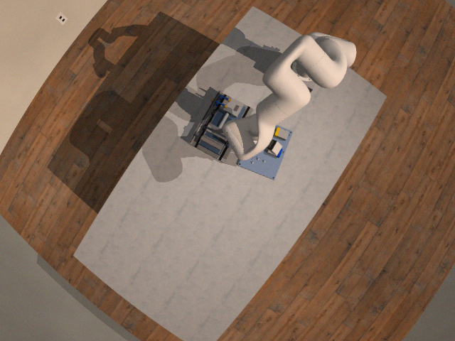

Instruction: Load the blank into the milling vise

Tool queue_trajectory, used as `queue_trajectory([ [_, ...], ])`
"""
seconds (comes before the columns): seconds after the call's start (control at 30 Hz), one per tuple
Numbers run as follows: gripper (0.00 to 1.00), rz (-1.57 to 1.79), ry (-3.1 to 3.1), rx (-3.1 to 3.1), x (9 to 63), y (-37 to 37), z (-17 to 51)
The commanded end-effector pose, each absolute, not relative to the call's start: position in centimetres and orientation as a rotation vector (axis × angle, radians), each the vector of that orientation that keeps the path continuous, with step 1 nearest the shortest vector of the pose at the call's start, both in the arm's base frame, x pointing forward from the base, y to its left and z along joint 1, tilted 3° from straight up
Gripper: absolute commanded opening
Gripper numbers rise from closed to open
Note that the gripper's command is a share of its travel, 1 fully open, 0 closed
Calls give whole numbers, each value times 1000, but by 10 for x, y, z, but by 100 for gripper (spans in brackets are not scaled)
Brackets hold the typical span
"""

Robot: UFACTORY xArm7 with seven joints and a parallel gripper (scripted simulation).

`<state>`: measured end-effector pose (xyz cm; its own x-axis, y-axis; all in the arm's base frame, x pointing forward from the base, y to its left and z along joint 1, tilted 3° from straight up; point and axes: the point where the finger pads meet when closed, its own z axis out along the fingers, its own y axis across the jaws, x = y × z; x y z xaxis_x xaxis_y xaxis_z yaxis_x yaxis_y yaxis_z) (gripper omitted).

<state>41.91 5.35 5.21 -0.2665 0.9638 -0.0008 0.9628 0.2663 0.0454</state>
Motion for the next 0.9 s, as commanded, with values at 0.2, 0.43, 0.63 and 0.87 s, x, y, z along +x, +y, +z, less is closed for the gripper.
queue_trajectory([
  [0.2,0,59,2476,1888,434,36,53],
  [0.43,0,59,2475,1888,451,12,52],
  [0.63,0,59,2475,1887,462,-4,52],
  [0.87,0,59,2474,1888,467,-11,51],
])
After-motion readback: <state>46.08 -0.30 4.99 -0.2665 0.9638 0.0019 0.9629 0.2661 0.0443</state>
